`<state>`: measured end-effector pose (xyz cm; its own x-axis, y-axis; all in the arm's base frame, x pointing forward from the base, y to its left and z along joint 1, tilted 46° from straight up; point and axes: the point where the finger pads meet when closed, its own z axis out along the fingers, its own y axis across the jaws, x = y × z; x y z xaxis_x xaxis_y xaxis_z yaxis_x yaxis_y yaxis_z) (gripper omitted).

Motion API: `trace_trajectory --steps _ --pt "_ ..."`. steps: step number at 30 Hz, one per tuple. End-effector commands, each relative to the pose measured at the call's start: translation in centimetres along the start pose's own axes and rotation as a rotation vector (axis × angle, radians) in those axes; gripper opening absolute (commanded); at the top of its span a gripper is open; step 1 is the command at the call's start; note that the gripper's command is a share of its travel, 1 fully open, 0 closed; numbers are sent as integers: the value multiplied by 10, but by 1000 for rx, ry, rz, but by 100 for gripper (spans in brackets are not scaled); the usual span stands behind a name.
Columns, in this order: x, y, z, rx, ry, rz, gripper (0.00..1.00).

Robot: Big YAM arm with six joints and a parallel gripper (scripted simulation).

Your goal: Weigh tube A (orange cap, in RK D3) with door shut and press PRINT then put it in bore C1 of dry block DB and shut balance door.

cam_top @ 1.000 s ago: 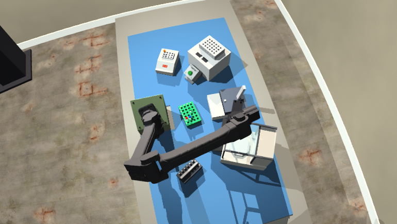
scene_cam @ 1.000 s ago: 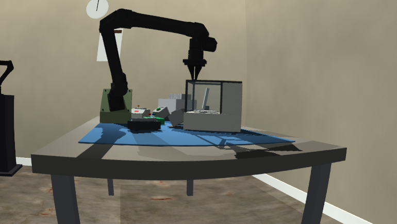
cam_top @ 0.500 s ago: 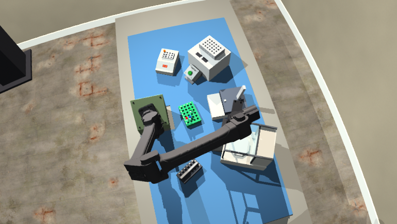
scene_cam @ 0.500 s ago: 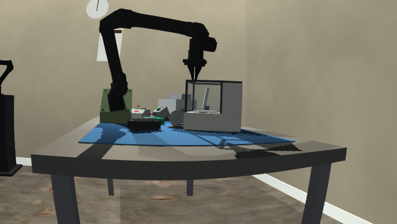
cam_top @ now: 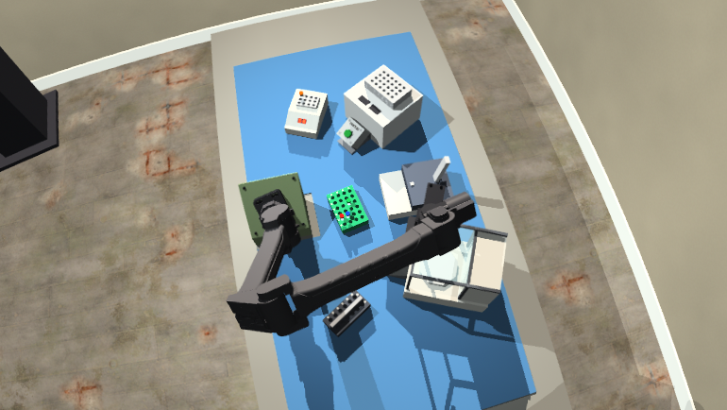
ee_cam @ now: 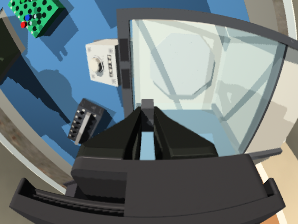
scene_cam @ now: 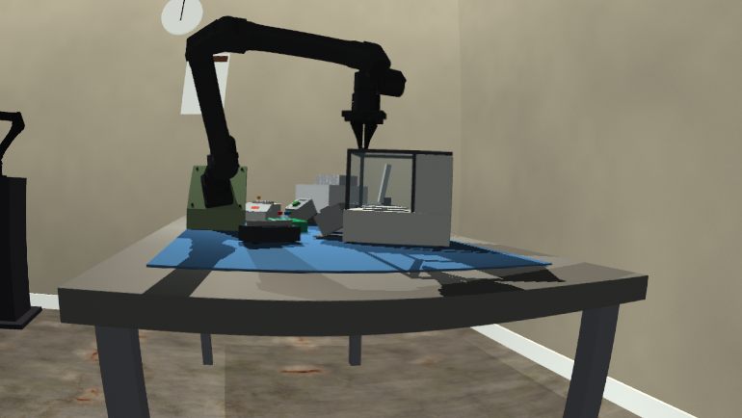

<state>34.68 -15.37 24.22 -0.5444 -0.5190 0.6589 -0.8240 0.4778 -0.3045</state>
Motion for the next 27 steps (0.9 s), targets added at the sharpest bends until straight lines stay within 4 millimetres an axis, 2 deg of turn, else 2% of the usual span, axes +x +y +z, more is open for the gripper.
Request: trace_trajectory --steps 1,21,22,23,24,27 --pt "0 10 -7 8 -8 0 6" --pt "0 10 -7 8 -8 0 6" --pt "4 1 3 -14 4 15 30" --pt "5 -14 -4 0 -8 26 30" --pt "3 -3 4 -22 7 -2 30" --pt "2 -1 4 -22 7 -7 30"
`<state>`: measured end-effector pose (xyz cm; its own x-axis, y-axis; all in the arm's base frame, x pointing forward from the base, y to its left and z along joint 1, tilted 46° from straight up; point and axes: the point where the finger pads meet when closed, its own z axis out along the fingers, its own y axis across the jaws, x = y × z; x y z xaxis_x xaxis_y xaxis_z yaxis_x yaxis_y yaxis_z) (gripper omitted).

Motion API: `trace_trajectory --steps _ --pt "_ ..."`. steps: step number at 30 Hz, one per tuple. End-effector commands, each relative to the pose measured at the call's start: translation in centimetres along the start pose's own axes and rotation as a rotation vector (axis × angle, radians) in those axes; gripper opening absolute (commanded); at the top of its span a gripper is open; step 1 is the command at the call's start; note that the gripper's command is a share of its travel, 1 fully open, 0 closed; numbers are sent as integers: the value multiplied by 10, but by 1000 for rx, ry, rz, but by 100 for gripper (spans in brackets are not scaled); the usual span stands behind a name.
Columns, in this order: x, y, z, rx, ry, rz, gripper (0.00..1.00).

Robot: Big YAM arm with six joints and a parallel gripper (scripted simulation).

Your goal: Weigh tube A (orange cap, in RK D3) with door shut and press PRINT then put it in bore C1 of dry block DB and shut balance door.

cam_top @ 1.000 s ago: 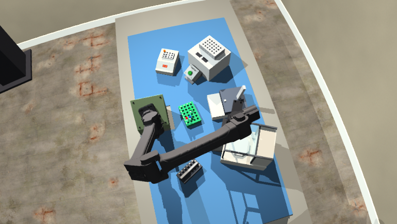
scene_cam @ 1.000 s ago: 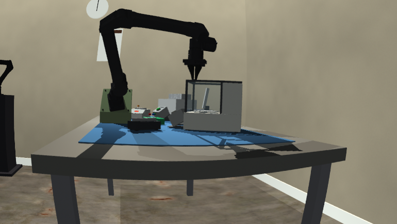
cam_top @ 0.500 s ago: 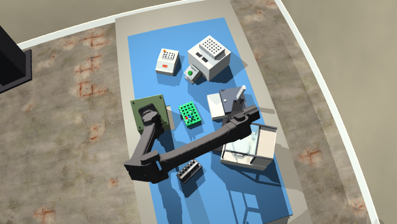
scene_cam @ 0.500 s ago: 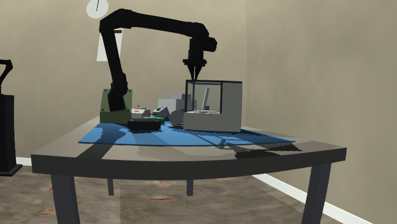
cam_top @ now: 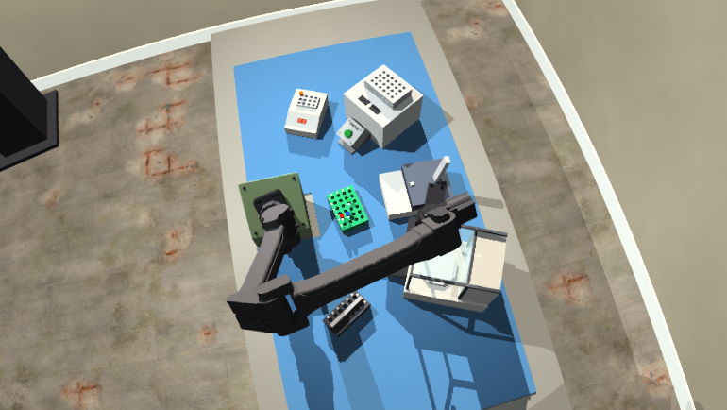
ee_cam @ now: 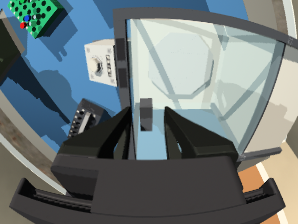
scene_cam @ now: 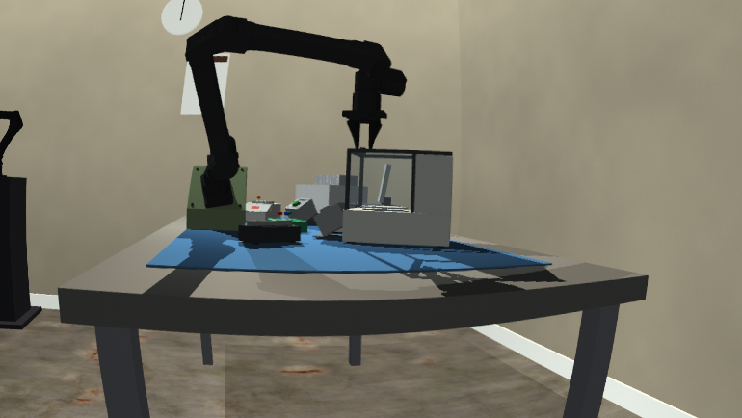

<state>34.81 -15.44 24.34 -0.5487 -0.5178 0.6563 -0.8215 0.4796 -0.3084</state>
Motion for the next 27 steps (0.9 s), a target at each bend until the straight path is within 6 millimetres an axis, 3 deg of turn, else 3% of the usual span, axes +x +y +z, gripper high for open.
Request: trace_trajectory --steps 1,9,11,18,27 --pt "1 -6 -5 10 -8 11 30" --pt "1 -6 -5 10 -8 11 30" --pt "-4 -11 -16 18 -15 8 30" --pt "2 -12 -19 4 -7 24 30" --pt "-4 -10 -40 18 -16 8 30"
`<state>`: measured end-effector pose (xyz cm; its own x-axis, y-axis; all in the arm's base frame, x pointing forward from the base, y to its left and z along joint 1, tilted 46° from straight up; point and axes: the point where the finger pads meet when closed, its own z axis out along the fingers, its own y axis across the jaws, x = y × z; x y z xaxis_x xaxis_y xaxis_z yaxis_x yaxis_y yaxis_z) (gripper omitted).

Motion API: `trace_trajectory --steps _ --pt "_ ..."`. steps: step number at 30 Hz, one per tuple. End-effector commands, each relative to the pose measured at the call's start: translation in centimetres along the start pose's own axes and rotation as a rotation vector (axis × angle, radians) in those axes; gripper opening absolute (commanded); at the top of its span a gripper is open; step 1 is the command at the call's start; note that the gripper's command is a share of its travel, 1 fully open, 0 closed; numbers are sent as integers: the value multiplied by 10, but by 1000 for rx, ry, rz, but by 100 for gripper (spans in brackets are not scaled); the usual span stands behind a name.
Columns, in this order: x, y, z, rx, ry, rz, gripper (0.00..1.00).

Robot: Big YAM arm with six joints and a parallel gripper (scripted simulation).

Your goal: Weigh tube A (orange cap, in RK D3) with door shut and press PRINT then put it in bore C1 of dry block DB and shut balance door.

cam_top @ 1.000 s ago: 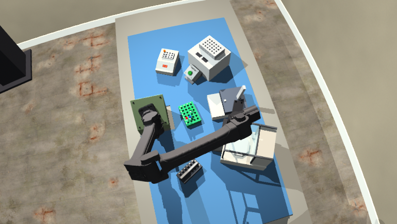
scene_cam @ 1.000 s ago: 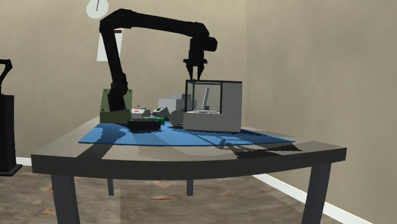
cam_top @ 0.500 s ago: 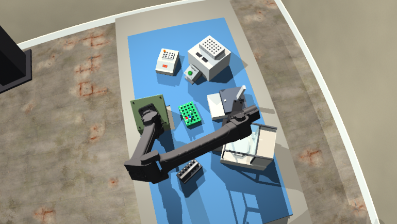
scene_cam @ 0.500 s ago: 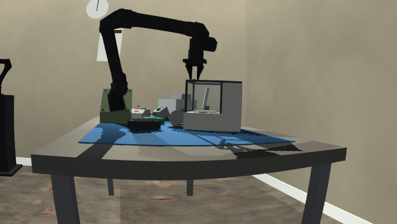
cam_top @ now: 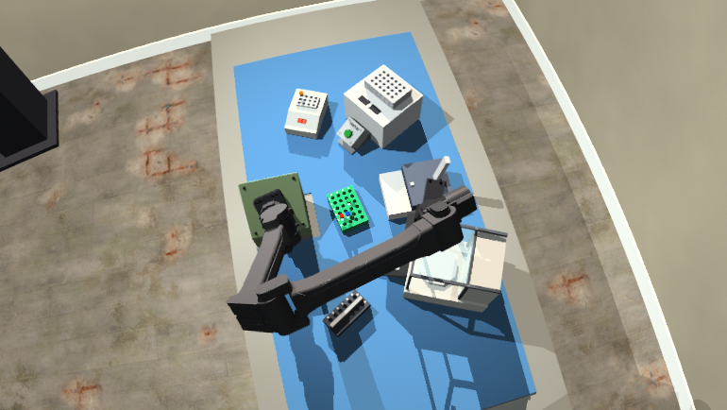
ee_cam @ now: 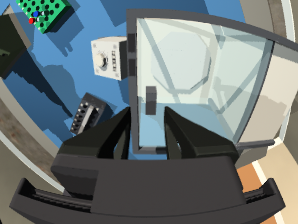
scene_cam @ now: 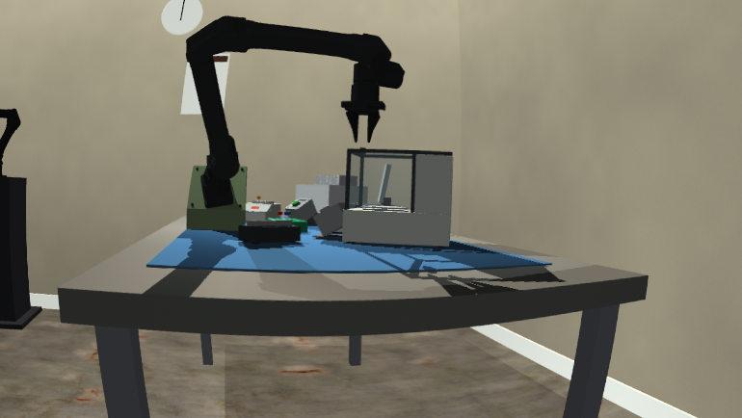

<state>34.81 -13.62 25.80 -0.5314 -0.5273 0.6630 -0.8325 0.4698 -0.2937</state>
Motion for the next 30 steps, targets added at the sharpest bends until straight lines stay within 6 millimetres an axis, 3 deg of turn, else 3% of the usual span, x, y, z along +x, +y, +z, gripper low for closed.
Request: trace_trajectory --steps 1,7,8,30 --pt "-4 -14 -19 19 -16 29 30" --pt "-4 -14 -26 19 -17 29 30" --pt "5 -16 -17 -3 -5 53 30" --pt "3 -17 -19 6 -10 51 30"
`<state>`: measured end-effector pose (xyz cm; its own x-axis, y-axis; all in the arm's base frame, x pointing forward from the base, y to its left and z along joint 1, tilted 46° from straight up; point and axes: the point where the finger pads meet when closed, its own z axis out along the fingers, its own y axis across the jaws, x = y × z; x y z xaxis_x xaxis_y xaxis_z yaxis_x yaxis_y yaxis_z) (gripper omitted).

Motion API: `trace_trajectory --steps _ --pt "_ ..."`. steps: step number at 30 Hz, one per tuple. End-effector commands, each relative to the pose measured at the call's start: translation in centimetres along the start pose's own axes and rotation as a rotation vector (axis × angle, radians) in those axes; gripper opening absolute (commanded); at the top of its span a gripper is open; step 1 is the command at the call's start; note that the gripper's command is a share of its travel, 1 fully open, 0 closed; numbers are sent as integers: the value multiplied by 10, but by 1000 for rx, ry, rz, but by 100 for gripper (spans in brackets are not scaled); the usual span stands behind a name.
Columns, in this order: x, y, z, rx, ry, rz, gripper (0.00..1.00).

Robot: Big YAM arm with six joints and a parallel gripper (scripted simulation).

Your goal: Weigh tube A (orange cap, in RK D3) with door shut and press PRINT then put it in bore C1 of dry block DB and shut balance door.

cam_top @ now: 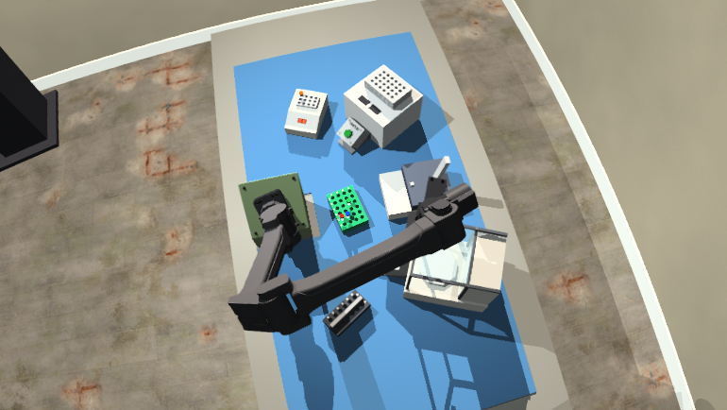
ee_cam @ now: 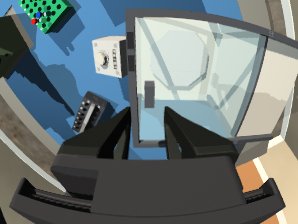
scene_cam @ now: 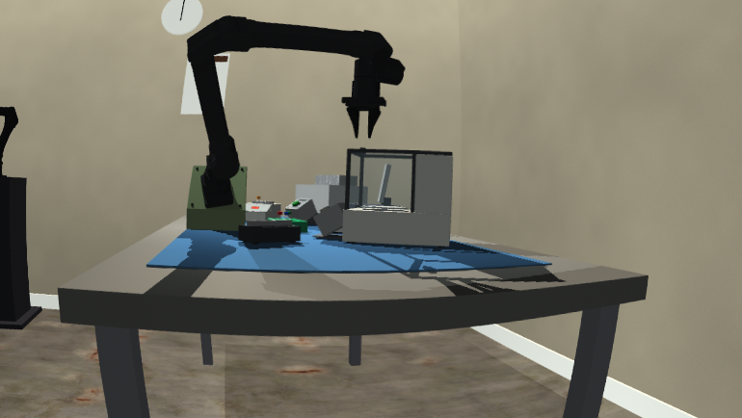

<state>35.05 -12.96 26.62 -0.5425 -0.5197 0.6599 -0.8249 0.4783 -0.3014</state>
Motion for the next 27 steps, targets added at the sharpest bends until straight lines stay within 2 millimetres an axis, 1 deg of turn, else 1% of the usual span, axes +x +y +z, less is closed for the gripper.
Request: trace_trajectory --steps 1,16,17,19,20,26,27 --pt "2 -16 -8 7 -12 38 30" --pt "2 -16 -8 7 -12 38 30" --pt "-1 -6 7 -7 1 62 30" --pt "-1 -4 8 -7 4 126 30" --pt "1 -6 5 -10 6 156 30" --pt "-1 -5 3 -6 7 349 30" --pt "-1 -5 3 -6 7 349 30"
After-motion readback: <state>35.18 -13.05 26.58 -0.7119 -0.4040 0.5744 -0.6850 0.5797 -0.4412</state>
